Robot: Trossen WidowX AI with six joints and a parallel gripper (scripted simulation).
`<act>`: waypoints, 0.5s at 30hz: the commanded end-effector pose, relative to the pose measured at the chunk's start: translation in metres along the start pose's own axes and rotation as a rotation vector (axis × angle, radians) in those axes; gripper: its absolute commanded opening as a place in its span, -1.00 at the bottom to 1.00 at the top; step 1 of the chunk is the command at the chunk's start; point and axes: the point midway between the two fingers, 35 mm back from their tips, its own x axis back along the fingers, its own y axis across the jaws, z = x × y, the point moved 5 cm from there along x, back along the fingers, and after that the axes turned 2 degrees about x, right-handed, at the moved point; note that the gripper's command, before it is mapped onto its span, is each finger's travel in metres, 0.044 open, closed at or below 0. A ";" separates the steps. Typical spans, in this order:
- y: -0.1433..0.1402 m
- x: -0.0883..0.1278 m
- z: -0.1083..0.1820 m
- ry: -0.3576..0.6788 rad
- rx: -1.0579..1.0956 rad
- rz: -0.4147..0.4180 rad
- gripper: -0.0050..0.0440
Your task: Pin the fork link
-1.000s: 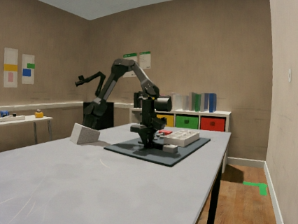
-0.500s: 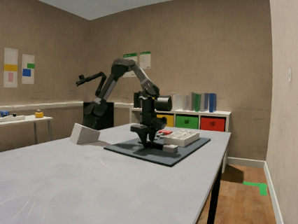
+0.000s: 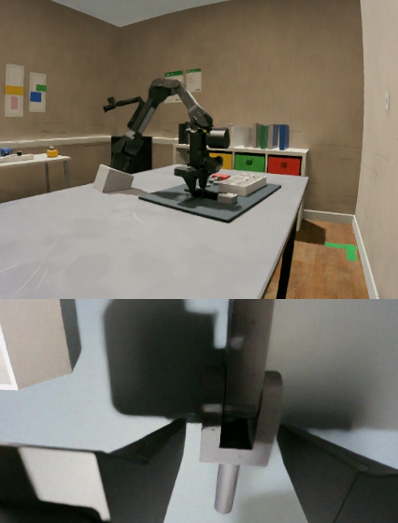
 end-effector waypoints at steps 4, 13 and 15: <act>0.001 0.003 -0.001 -0.013 0.002 0.002 0.22; 0.001 0.004 -0.002 -0.015 0.003 0.002 0.22; 0.001 0.005 -0.002 -0.017 0.003 0.002 0.22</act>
